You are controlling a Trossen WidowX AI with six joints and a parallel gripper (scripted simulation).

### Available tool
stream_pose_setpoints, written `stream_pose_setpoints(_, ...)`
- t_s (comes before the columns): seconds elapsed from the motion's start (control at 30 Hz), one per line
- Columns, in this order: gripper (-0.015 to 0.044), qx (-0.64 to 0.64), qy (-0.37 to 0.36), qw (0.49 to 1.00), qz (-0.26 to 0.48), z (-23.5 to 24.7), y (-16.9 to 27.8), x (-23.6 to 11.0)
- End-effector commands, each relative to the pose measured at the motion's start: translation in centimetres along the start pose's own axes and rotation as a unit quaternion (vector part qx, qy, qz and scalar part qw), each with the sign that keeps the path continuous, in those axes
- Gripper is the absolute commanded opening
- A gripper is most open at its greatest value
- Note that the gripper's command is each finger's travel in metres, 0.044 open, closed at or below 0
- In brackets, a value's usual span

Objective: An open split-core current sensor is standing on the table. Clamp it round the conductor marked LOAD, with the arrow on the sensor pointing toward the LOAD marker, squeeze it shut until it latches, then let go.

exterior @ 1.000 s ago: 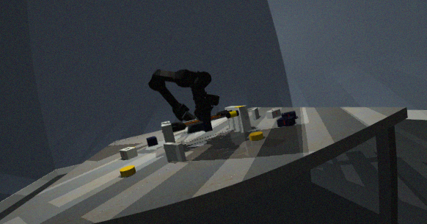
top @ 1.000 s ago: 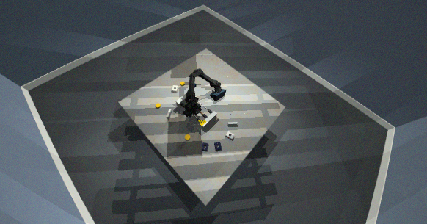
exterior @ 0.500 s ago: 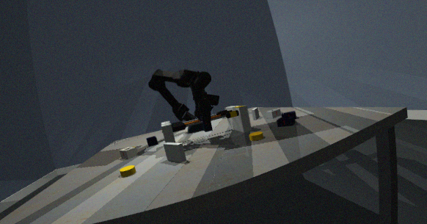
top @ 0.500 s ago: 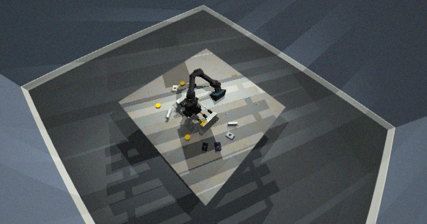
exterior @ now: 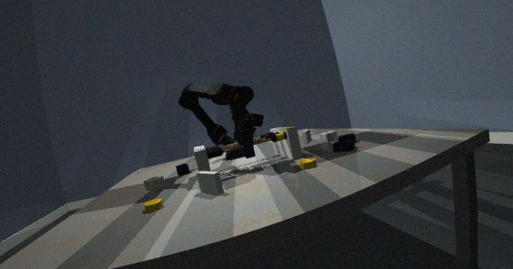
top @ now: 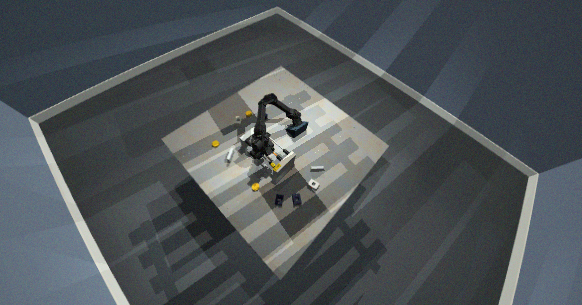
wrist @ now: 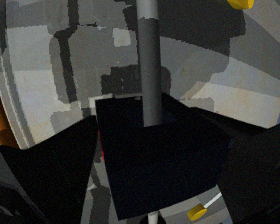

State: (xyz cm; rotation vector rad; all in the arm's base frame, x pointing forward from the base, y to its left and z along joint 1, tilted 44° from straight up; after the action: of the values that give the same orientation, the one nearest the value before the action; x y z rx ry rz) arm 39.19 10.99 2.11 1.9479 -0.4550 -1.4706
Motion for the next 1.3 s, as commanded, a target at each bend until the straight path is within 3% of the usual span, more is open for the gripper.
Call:
stream_pose_setpoints(0.0,0.0275,-0.001,-0.001,1.0,0.0,0.0,0.0,0.0)
stream_pose_setpoints(0.57,0.0275,-0.001,-0.001,1.0,0.0,0.0,0.0,0.0)
stream_pose_setpoints(0.77,0.0433,-0.001,-0.001,1.0,0.0,0.0,0.0,0.0)
stream_pose_setpoints(1.07,0.044,-0.001,-0.001,1.0,0.0,0.0,0.0,0.0)
stream_pose_setpoints(1.13,0.044,-0.001,0.0,1.0,-0.001,-0.2,-0.1,-1.1)
stream_pose_setpoints(1.27,0.044,-0.001,0.003,1.0,-0.003,-0.4,-0.3,-8.2)
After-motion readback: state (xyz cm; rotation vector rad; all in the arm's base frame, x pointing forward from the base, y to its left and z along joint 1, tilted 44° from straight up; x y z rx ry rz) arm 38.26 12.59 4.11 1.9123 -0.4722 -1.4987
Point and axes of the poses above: the point midway between the two fingers, 35 mm back from their tips, its own x axis out along the fingers, its own z axis across the jaws, y = z × x, the point moved 3 cm from there along -x, back along the fingers, and after that the axes turned 4 degrees about x, right-handed, at the moved point
